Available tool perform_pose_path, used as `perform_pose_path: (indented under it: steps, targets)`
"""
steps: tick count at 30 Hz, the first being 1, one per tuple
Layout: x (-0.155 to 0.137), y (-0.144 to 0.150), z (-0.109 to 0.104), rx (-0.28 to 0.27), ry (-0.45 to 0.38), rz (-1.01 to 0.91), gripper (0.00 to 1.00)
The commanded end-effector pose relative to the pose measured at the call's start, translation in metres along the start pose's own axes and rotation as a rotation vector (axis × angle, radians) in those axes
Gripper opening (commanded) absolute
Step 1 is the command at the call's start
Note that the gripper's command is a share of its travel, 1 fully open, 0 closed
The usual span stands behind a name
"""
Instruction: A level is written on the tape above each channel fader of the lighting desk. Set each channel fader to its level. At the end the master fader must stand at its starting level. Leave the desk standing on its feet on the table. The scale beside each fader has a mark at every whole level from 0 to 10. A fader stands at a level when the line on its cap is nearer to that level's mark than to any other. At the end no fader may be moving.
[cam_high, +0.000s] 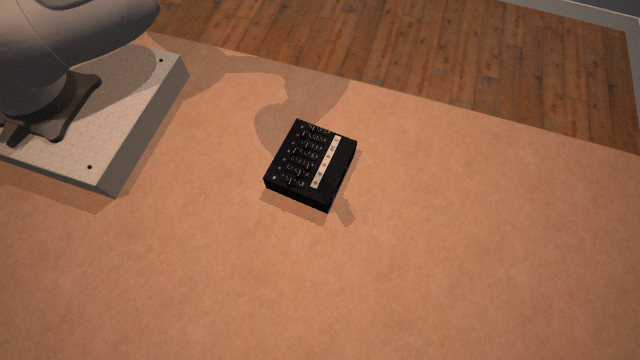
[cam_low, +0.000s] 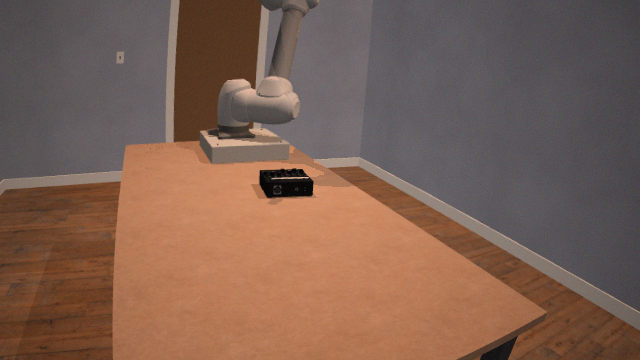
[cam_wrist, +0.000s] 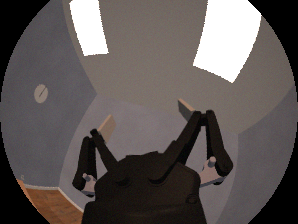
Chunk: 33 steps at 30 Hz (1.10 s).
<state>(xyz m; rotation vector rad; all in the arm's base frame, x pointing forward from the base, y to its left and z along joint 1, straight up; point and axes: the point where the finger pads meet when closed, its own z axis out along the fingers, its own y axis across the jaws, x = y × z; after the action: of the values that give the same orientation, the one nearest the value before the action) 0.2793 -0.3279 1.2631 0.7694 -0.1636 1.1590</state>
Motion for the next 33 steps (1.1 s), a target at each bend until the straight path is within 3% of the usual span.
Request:
perform_pose_path:
  steps: [1, 19, 20, 22, 23, 24, 26, 27, 29, 30, 32, 33]
  targets:
    - [0.000, 0.000, 0.000, 0.000, 0.000, 0.000, 1.00]
    - [0.000, -0.007, 0.000, 0.012, 0.002, -0.001, 1.00]
    - [-0.001, -0.023, 0.001, 0.038, 0.007, -0.003, 1.00]
    - [-0.001, -0.093, -0.001, 0.153, 0.027, -0.013, 1.00]
    - [-0.002, -0.095, -0.001, 0.153, 0.027, -0.013, 1.00]
    - [-0.002, -0.136, -0.006, 0.247, 0.044, -0.022, 1.00]
    - [-0.002, -0.153, -0.008, 0.247, 0.044, -0.022, 1.00]
    - [-0.001, -0.200, -0.018, 0.366, 0.066, -0.032, 1.00]
    - [-0.001, -0.225, -0.022, 0.366, 0.066, -0.032, 1.00]
    - [-0.001, -0.257, -0.035, 0.508, 0.092, -0.046, 1.00]
    - [0.000, -0.295, -0.044, 0.508, 0.092, -0.046, 1.00]
    - [0.000, -0.295, -0.044, 0.508, 0.092, -0.046, 1.00]
